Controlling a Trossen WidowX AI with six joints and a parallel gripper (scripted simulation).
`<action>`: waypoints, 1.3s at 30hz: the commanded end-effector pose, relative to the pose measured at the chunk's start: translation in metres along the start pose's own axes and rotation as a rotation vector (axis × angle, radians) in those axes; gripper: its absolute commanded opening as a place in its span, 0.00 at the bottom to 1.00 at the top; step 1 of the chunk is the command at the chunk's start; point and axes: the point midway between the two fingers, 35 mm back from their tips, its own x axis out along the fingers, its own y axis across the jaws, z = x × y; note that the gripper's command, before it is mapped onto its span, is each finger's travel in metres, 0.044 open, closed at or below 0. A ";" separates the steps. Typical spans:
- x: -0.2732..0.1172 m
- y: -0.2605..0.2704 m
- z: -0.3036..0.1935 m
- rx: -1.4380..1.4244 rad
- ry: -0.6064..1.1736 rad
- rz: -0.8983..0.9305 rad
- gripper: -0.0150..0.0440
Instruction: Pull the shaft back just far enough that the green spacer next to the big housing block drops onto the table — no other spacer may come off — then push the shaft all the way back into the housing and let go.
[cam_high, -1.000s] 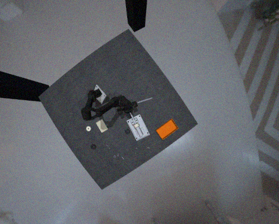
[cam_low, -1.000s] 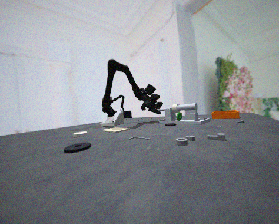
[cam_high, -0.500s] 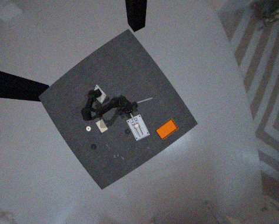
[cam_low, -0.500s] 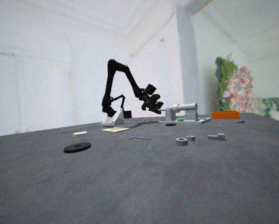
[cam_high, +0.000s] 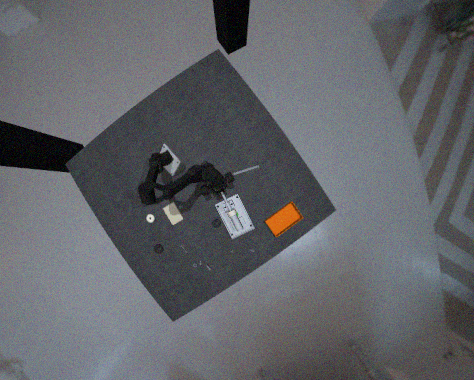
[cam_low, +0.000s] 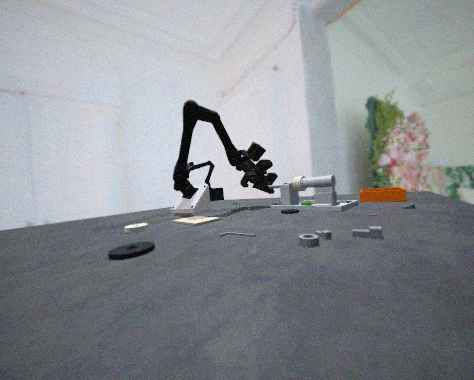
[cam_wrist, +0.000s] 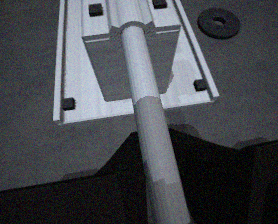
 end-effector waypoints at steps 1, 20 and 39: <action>0.005 -0.001 0.005 0.017 0.001 -0.002 0.25; 0.001 0.001 0.001 -0.007 -0.004 0.003 0.25; 0.005 -0.001 0.004 0.017 0.001 -0.002 0.25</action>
